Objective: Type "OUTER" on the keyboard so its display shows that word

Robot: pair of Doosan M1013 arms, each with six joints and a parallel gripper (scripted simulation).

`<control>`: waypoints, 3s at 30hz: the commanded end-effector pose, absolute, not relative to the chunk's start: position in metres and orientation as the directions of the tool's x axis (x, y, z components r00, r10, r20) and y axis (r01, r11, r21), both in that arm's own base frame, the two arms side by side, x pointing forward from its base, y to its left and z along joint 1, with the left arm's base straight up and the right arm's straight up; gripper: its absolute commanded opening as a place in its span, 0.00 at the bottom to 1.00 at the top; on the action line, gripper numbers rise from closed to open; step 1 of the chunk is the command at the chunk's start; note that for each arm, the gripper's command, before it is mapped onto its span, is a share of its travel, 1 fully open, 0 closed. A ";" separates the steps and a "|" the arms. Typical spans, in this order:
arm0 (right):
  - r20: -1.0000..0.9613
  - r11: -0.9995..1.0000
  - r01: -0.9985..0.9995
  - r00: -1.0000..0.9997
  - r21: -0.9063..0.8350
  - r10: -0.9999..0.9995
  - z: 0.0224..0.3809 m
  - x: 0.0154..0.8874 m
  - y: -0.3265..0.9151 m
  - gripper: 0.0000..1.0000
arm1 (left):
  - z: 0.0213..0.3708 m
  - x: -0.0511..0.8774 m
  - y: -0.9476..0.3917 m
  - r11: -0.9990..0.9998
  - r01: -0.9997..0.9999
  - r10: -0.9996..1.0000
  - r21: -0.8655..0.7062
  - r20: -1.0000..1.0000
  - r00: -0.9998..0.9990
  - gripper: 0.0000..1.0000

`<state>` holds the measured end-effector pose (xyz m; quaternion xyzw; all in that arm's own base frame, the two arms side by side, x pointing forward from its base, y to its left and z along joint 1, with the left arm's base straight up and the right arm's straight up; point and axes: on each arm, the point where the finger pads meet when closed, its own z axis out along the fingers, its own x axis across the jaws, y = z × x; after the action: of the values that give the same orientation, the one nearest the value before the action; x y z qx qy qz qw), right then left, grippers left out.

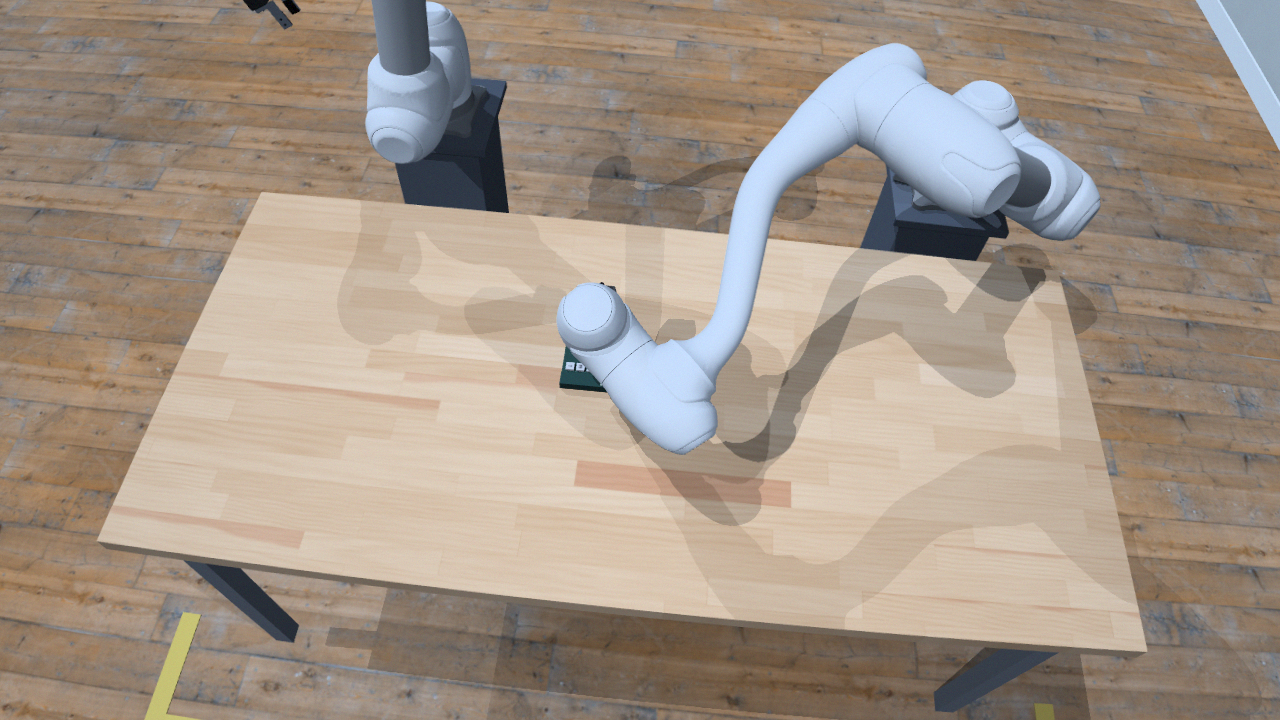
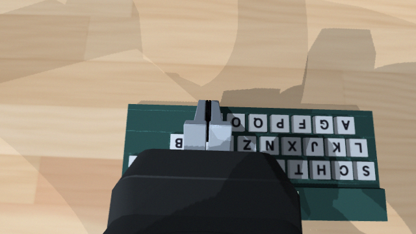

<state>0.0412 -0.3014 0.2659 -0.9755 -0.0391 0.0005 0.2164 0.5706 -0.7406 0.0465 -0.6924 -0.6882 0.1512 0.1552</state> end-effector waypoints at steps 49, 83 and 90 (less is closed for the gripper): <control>0.022 -0.903 0.079 0.997 -0.422 0.077 0.269 0.042 -0.300 1.00 | 0.034 0.565 -0.736 -0.004 0.906 1.000 -0.424 -0.005 0.002 0.00; 0.022 -0.903 0.079 0.997 -0.422 0.077 0.269 0.042 -0.300 1.00 | 0.055 0.566 -0.737 -0.001 0.906 1.000 -0.423 -0.004 0.000 0.00; 0.022 -0.903 0.079 0.997 -0.422 0.077 0.269 0.042 -0.300 1.00 | 0.067 0.566 -0.737 -0.001 0.906 1.000 -0.423 -0.004 -0.001 0.00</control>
<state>0.0412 -0.3014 0.2659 -0.9755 -0.0391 0.0005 0.2164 0.5659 -0.7356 0.0542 -0.6922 -0.6891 0.1511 0.1521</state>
